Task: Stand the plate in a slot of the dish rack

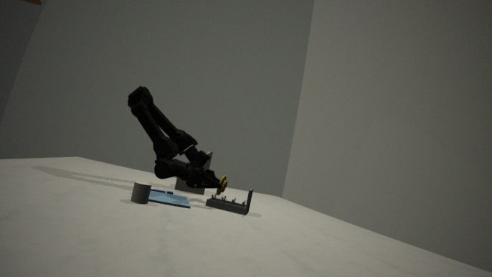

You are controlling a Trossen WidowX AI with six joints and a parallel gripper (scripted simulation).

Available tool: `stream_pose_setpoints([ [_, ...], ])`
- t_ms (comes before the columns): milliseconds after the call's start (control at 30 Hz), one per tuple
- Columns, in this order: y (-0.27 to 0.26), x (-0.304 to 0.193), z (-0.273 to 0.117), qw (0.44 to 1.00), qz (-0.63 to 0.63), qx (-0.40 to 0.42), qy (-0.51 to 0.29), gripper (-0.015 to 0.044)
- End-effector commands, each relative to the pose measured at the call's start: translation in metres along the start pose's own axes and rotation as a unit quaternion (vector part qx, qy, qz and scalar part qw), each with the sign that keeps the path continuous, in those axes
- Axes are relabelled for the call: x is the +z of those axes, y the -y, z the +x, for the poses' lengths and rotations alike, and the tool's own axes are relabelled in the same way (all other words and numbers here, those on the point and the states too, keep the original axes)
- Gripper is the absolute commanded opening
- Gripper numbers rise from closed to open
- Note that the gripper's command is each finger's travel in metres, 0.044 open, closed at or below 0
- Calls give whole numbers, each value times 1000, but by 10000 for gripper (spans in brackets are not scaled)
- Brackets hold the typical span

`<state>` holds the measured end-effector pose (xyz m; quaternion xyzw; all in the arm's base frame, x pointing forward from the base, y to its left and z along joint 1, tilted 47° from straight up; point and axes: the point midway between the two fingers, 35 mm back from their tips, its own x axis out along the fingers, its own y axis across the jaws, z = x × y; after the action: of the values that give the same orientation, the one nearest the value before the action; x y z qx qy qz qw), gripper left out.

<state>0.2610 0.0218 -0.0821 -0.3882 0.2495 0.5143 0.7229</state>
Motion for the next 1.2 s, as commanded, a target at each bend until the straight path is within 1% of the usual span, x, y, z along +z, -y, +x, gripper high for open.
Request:
stream_pose_setpoints([
  [0,-2,-2,3,1000,3,2,-1,0],
  [133,-3,-22,7,1000,0,0,0,0],
  [600,-2,-19,5,1000,3,1,-4,0],
  [1100,-3,-19,5,1000,2,1,-4,394],
  [1167,-3,-19,5,1000,2,1,-4,400],
])
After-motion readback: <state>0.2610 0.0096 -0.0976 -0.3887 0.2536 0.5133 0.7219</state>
